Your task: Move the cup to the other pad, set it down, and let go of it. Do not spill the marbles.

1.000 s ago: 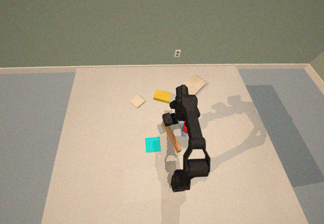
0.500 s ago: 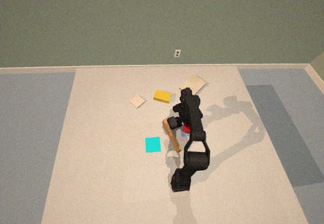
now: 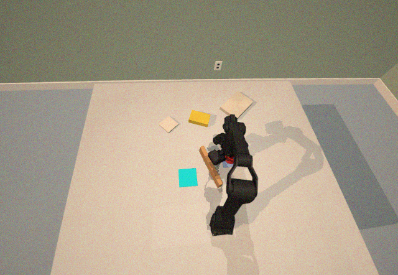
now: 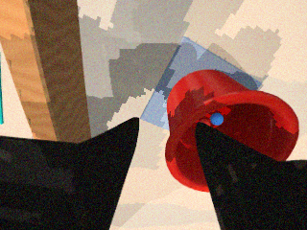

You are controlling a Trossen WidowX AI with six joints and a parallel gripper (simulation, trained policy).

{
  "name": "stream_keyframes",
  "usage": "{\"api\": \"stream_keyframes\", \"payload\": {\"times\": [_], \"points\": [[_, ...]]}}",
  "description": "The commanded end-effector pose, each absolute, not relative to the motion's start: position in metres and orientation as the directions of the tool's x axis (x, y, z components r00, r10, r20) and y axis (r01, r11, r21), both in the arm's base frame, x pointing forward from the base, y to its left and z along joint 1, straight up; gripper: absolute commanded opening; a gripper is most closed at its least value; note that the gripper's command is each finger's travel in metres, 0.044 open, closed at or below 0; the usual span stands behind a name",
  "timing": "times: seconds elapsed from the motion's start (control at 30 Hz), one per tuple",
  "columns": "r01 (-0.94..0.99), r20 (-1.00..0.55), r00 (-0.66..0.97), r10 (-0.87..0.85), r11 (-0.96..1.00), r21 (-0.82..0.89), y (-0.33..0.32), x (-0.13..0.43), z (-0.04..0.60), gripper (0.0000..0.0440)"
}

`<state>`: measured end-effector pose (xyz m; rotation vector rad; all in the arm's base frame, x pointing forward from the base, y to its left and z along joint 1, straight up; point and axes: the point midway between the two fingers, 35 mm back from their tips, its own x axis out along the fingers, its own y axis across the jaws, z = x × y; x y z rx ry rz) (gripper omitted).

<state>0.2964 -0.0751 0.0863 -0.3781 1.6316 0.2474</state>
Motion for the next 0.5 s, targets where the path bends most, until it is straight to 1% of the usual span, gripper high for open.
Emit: {"api": "stream_keyframes", "payload": {"times": [0.0, 0.07, 0.17, 0.33, 0.37, 0.47], "points": [[-0.418, -0.993, -0.079, -0.091, 0.907, -0.050, -0.077, 0.295, 0.074, 0.0204], [-0.442, -0.993, -0.085, -0.084, 0.896, -0.038, -0.077, 0.294, 0.068, 0.0203], [-0.484, -0.992, -0.094, -0.080, 0.875, -0.025, -0.078, 0.292, 0.060, 0.0137], [-0.551, -0.990, -0.112, -0.081, 0.835, -0.005, -0.080, 0.288, 0.052, 0.0016], [-0.562, -0.990, -0.115, -0.080, 0.827, -0.002, -0.080, 0.288, 0.053, 0.0000], [-0.595, -0.990, -0.117, -0.076, 0.804, 0.008, -0.078, 0.287, 0.056, 0.0000]]}}
